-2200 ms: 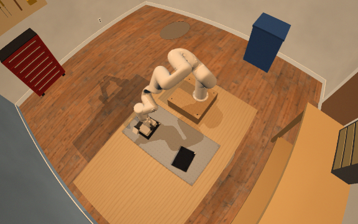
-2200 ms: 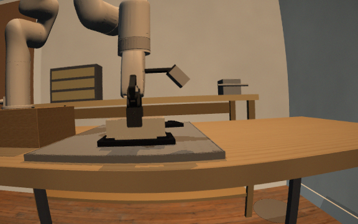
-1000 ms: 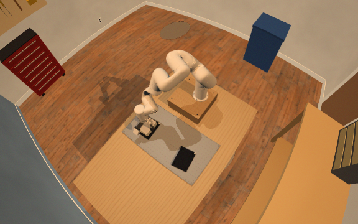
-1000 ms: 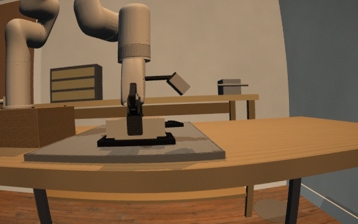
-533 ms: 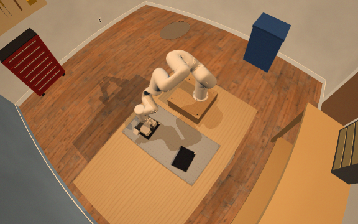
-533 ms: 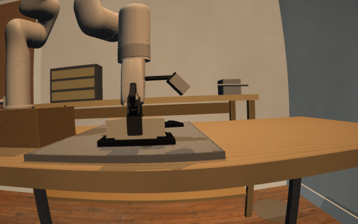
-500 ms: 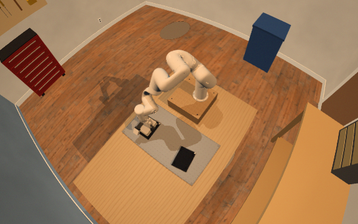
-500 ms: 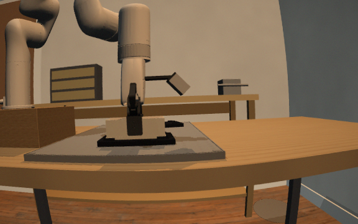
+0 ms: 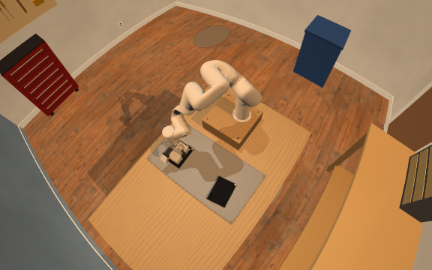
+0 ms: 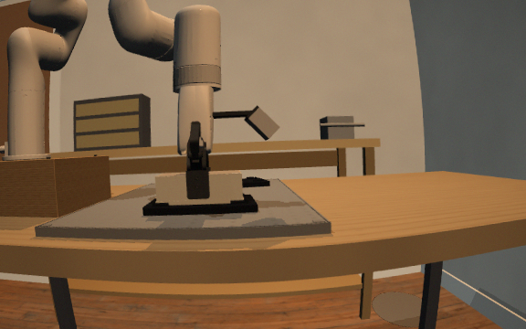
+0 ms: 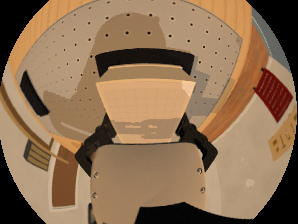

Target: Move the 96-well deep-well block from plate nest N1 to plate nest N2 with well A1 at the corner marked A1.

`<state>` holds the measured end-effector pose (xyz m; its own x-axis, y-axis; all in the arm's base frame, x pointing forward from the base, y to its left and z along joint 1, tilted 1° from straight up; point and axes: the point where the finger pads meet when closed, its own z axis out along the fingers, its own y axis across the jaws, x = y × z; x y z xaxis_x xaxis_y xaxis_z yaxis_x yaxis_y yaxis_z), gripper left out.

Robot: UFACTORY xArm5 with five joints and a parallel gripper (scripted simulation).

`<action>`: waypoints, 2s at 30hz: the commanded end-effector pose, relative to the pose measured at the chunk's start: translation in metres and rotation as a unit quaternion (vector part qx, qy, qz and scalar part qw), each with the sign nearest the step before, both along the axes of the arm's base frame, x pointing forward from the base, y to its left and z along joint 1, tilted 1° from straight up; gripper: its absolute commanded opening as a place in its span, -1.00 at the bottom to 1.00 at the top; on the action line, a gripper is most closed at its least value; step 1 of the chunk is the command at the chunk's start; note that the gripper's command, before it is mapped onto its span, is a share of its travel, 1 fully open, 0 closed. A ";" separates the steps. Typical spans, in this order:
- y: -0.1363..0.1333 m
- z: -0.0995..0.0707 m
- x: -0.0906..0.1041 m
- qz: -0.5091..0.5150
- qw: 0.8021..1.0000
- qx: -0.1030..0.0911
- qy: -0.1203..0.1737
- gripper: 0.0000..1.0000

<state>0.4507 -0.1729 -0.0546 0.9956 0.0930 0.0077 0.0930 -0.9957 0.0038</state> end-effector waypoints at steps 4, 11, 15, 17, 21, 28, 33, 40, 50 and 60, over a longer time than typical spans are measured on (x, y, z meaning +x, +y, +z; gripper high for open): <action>-0.001 0.001 0.001 0.000 1.000 -0.001 -0.002 -1.00; -0.001 0.001 0.002 0.000 1.000 -0.001 -0.002 -1.00; -0.001 0.001 0.001 0.000 1.000 -0.001 -0.002 -1.00; -0.001 0.001 0.001 0.000 1.000 -0.001 -0.002 -1.00; -0.001 0.001 0.001 0.000 1.000 -0.001 -0.002 -1.00; -0.001 0.001 0.001 0.000 1.000 -0.001 -0.002 -1.00; -0.001 0.003 0.002 0.000 1.000 -0.001 -0.002 -1.00; -0.001 0.007 0.001 0.000 1.000 -0.001 -0.002 -1.00; -0.001 0.013 0.001 0.000 1.000 -0.001 -0.002 -1.00; -0.001 0.019 0.001 0.000 1.000 -0.001 -0.002 -1.00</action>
<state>0.4505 -0.1729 -0.0388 0.9956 0.0930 0.0076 0.0930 -0.9957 0.0038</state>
